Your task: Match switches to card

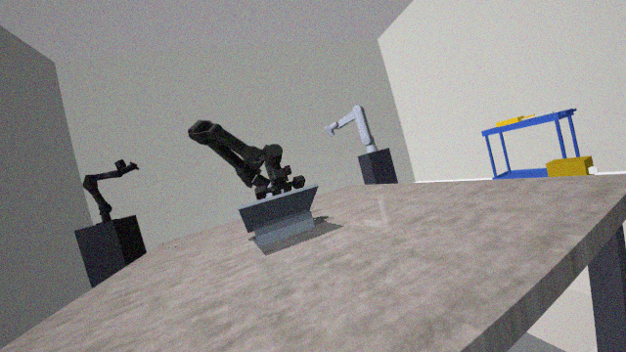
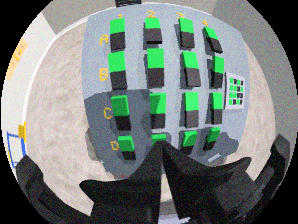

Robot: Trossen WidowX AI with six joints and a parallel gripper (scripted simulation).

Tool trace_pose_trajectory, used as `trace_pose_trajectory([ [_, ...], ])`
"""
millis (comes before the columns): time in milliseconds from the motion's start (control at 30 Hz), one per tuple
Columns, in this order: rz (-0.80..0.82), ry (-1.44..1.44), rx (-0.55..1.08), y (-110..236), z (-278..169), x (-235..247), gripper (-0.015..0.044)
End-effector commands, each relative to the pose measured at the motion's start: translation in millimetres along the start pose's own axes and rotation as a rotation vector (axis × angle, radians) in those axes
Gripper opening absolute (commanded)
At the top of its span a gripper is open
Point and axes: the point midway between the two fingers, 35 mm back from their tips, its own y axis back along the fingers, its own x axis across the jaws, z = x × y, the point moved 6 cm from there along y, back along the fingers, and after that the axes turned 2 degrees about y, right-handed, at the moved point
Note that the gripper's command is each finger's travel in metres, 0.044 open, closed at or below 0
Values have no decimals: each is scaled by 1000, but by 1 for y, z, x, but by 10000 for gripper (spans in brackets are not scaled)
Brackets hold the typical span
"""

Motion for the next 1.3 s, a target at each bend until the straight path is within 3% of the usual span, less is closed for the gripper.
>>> trace_pose_trajectory([
  [0,4,4,0,0,0,0,0],
  [1267,3,4,0,-4,0,0,0],
])
